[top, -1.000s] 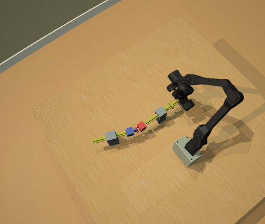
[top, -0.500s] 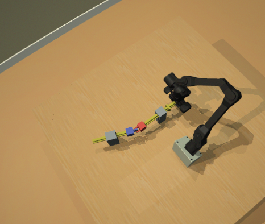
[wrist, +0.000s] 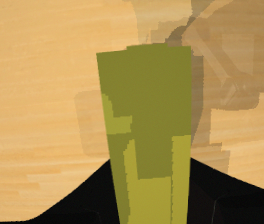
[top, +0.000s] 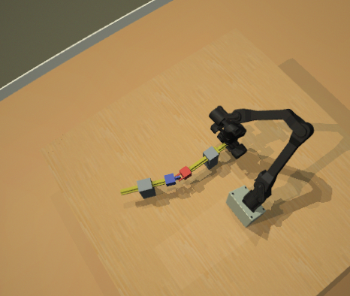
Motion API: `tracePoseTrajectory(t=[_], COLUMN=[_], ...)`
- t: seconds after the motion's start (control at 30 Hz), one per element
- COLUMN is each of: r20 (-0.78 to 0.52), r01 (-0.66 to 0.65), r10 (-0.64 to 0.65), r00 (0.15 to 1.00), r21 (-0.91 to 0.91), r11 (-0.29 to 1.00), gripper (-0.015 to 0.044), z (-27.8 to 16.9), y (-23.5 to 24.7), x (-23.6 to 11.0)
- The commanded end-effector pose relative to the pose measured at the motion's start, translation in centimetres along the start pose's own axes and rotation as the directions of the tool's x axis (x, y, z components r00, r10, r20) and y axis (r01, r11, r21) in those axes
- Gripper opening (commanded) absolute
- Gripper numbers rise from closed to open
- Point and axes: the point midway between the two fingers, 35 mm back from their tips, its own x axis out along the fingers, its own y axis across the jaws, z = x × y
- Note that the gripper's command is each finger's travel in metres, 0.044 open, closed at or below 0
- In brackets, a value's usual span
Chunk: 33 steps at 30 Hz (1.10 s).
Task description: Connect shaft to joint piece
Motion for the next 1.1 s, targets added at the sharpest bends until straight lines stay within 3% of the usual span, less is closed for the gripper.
tracePoseTrajectory(t=[0.0,0.37,0.47,0.63,1.07], r20=[-0.003,0.001,0.001,0.001,0.001], r01=[0.001,0.0,0.0,0.0,0.0], r10=[-0.001,0.0,0.0,0.0,0.0], r00=[1.0,1.0,1.0,1.0,1.0], r21=[0.001,0.001,0.001,0.001,0.001], r11=[1.0,1.0,1.0,1.0,1.0], gripper=[0.0,0.0,0.0067,0.0067,0.0408], z=[-0.64,-0.2,-0.2,-0.2,-0.2], y=[-0.01,0.0,0.0,0.0,0.0], x=[0.07,0.0,0.0,0.0,0.0])
